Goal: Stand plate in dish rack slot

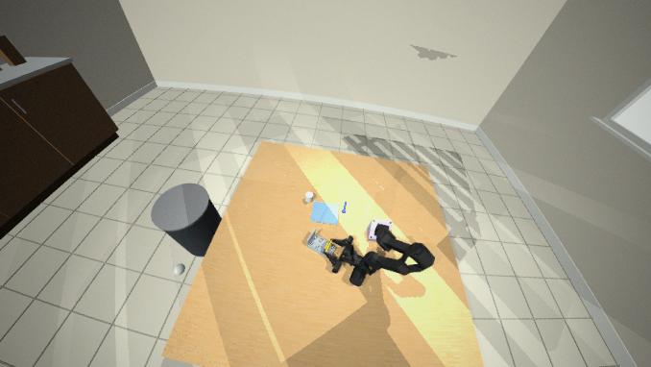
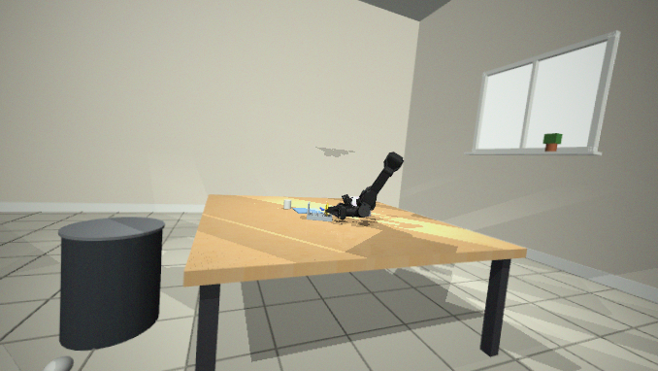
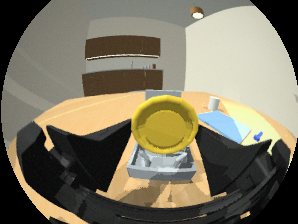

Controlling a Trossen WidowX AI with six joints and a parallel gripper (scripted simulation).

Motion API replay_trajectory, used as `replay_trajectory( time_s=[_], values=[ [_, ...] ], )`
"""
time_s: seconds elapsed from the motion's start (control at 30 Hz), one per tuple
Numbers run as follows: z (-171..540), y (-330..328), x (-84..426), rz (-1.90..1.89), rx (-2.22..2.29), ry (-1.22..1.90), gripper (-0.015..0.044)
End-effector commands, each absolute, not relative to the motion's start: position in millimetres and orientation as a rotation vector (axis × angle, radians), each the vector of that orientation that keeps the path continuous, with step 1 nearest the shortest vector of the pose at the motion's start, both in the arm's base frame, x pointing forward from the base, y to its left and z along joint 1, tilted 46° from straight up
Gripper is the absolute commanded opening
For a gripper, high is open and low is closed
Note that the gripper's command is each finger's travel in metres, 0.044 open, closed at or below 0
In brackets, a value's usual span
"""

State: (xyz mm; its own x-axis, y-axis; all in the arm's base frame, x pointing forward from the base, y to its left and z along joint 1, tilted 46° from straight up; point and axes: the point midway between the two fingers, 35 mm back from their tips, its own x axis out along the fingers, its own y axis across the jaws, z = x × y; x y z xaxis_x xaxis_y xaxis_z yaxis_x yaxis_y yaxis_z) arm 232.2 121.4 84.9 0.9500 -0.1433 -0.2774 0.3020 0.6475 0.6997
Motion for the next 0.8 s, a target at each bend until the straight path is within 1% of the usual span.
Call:
replay_trajectory(
  time_s=[0.0, 0.17, 0.2, 0.43, 0.77],
  values=[
    [84.7, 121.4, 232.2, -0.255, 0.829, 0.205, 0.0263],
    [84.7, 121.4, 232.2, -0.255, 0.829, 0.205, 0.0394],
    [84.7, 121.4, 232.2, -0.255, 0.829, 0.205, 0.0400],
    [88.1, 118.8, 234.2, -0.258, 0.829, 0.208, 0.0400],
    [144.1, 64.2, 252.0, -0.273, 0.809, 0.220, 0.0400]
  ],
)
